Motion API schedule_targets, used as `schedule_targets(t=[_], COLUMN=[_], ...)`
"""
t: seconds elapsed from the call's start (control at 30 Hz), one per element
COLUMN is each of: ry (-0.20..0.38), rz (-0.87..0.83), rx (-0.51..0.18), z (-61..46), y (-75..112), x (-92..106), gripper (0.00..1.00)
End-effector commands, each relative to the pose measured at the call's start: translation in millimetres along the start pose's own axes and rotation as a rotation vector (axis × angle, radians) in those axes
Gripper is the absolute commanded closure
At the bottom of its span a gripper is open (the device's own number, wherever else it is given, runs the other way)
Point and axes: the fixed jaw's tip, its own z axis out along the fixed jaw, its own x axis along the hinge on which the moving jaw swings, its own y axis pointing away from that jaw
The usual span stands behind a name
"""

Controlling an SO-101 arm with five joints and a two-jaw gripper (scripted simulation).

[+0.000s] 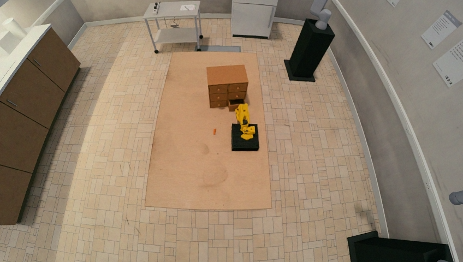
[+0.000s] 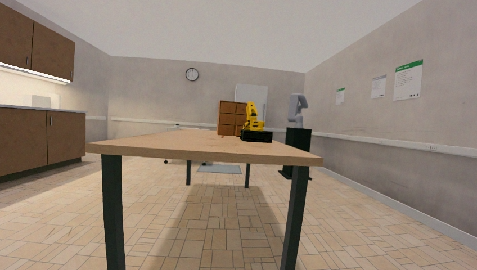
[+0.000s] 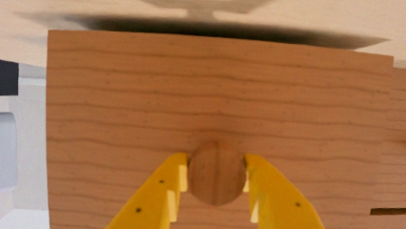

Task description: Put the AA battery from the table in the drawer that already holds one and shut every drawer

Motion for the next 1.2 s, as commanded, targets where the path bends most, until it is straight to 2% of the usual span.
schedule_targets(t=[0.0, 0.8, 1.17], ry=[0.005, 0.005, 0.005], rz=[0.008, 0.007, 0.007], rx=[0.005, 0.005, 0.007], z=[-3.1, -6.4, -11.7], y=[-1.3, -1.5, -1.8], x=[-1.0, -2.6, -5.6], gripper=[1.0, 1.0, 1.0])
